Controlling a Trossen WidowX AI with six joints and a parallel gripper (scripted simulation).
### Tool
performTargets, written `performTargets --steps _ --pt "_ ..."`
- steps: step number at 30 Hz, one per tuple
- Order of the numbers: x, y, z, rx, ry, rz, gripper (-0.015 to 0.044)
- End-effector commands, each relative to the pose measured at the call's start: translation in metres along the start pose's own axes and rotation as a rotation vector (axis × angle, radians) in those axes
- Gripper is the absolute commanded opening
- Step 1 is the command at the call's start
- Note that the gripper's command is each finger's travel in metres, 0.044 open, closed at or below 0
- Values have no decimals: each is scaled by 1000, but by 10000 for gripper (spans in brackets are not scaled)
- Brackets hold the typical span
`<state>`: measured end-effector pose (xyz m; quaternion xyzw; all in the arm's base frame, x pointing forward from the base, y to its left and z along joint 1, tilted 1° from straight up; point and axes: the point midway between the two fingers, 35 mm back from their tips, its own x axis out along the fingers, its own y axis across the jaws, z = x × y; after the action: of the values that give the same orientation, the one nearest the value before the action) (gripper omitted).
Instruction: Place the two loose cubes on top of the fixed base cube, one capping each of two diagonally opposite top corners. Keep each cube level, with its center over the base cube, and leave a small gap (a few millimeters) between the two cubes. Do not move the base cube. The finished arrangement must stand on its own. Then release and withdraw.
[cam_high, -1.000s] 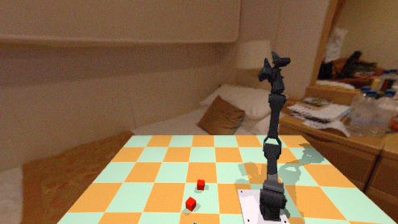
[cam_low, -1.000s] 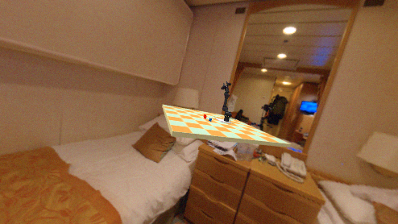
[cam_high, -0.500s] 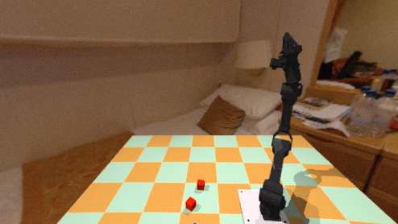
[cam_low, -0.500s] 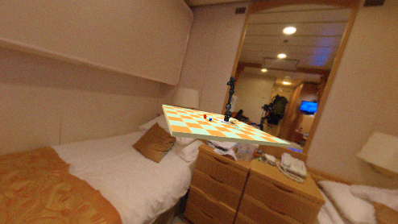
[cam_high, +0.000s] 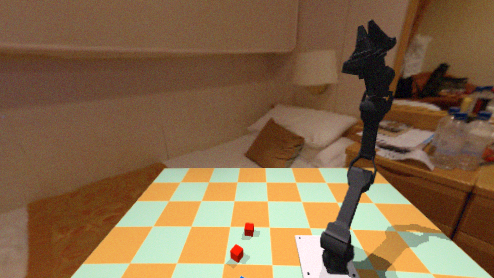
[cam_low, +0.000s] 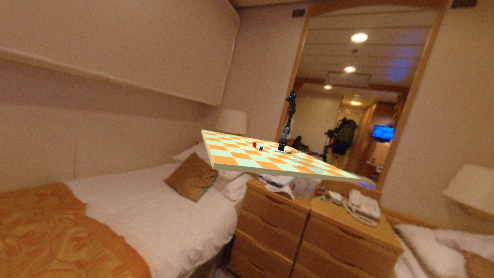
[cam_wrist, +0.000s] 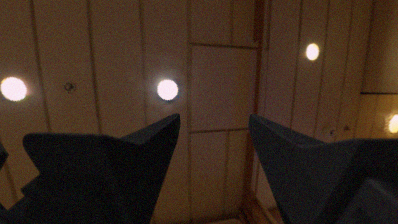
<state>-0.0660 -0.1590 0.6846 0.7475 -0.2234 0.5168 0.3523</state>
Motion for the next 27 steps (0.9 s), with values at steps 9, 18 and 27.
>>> performTargets --steps 9,18,27 --pt "24 -95 -37 -491 59 -228 265" --pt "33 -166 -45 -841 126 -400 265" --pt "33 -236 -36 -1169 222 -581 265"
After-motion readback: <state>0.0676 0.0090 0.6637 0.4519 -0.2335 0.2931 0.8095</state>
